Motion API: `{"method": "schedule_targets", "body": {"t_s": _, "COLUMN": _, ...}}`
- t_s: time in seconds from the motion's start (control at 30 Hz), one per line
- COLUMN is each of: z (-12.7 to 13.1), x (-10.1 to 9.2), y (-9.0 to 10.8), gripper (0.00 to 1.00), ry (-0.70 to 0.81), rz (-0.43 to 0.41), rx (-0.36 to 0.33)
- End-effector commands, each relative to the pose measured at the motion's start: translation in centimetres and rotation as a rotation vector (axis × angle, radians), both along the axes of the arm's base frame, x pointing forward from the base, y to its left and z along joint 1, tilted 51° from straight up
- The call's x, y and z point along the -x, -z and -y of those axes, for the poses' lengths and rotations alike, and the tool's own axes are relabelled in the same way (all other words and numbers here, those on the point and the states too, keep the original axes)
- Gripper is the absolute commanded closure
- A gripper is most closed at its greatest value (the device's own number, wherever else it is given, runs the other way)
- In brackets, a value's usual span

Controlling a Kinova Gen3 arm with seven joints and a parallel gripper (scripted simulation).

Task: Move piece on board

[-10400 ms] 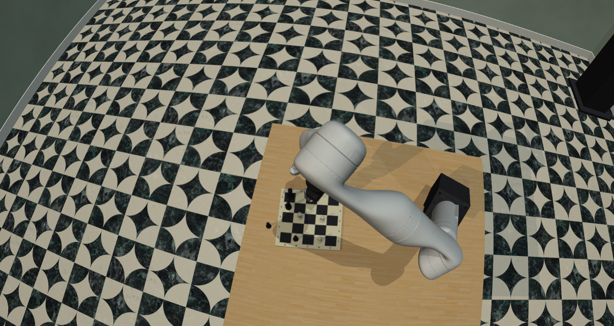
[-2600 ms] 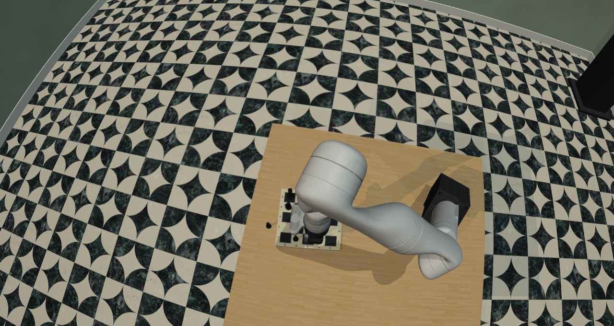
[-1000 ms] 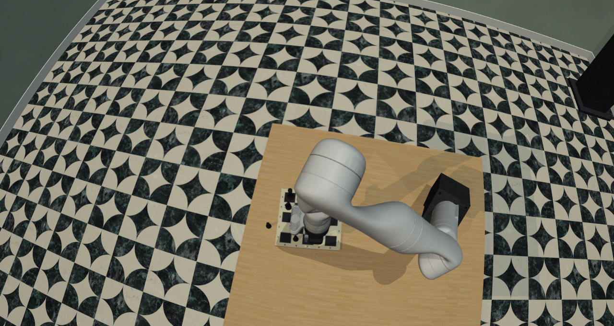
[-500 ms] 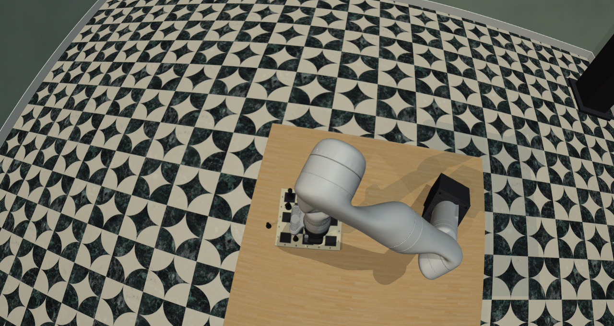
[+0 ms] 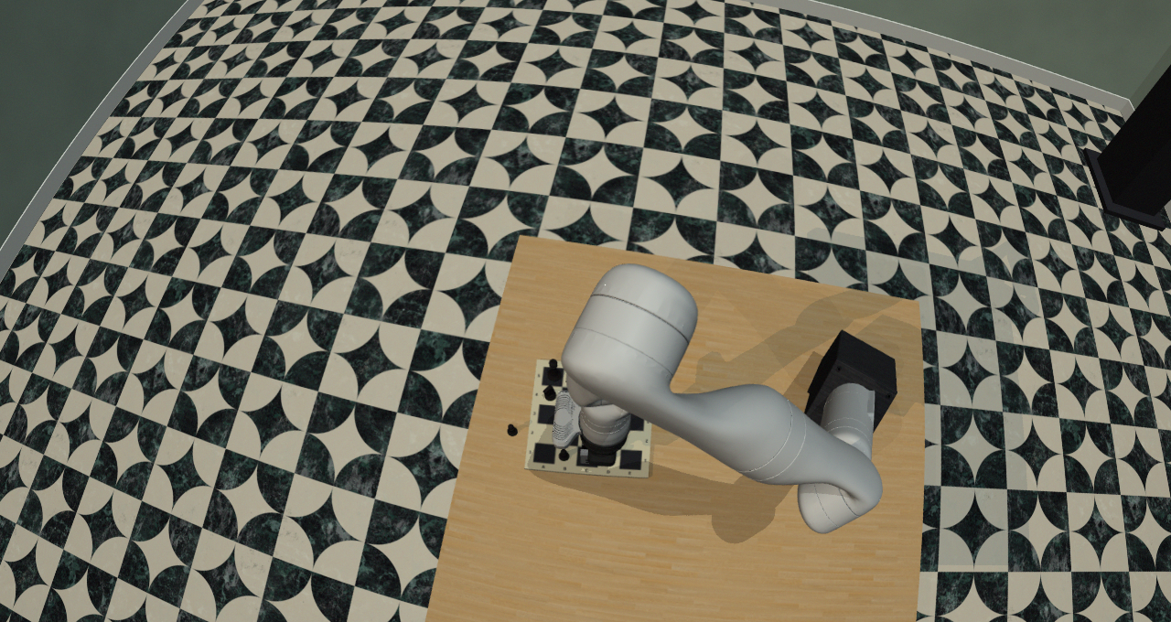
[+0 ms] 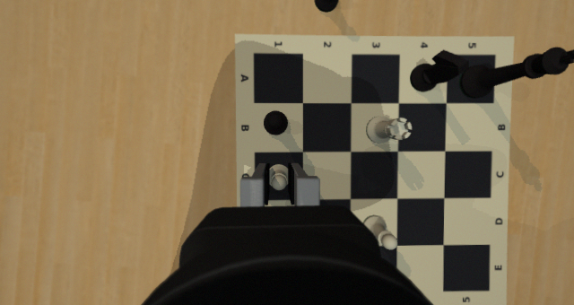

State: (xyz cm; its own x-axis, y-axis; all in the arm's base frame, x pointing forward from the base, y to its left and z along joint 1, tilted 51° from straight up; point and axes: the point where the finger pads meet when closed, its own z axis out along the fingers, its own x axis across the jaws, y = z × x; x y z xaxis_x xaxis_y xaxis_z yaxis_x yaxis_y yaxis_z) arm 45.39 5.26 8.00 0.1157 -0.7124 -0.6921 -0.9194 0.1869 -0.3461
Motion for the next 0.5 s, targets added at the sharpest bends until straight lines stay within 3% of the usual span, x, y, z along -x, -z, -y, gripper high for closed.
{"method": "schedule_targets", "body": {"t_s": 0.0, "z": 0.07, "x": -0.02, "y": -0.01, "gripper": 0.59, "ry": 0.001, "rz": 0.0, "rx": 0.001}}
{"method": "schedule_targets", "body": {"t_s": 0.03, "z": 0.07, "x": -0.02, "y": -0.01, "gripper": 0.59, "ry": 0.001, "rz": 0.0, "rx": 0.001}}
{"method": "schedule_targets", "body": {"t_s": 0.07, "z": 0.07, "x": -0.02, "y": -0.01, "gripper": 0.46, "ry": 0.001, "rz": 0.0, "rx": 0.001}}
{"method": "schedule_targets", "body": {"t_s": 0.13, "z": 0.07, "x": -0.02, "y": -0.01, "gripper": 0.46, "ry": 0.001, "rz": 0.0, "rx": 0.001}}
{"method": "schedule_targets", "body": {"t_s": 0.17, "z": 0.07, "x": -0.02, "y": -0.01, "gripper": 0.32, "ry": 0.001, "rz": 0.0, "rx": 0.001}}
{"method": "schedule_targets", "body": {"t_s": 0.47, "z": 0.07, "x": -0.02, "y": -0.02, "gripper": 0.32, "ry": 0.001, "rz": 0.0, "rx": 0.001}}
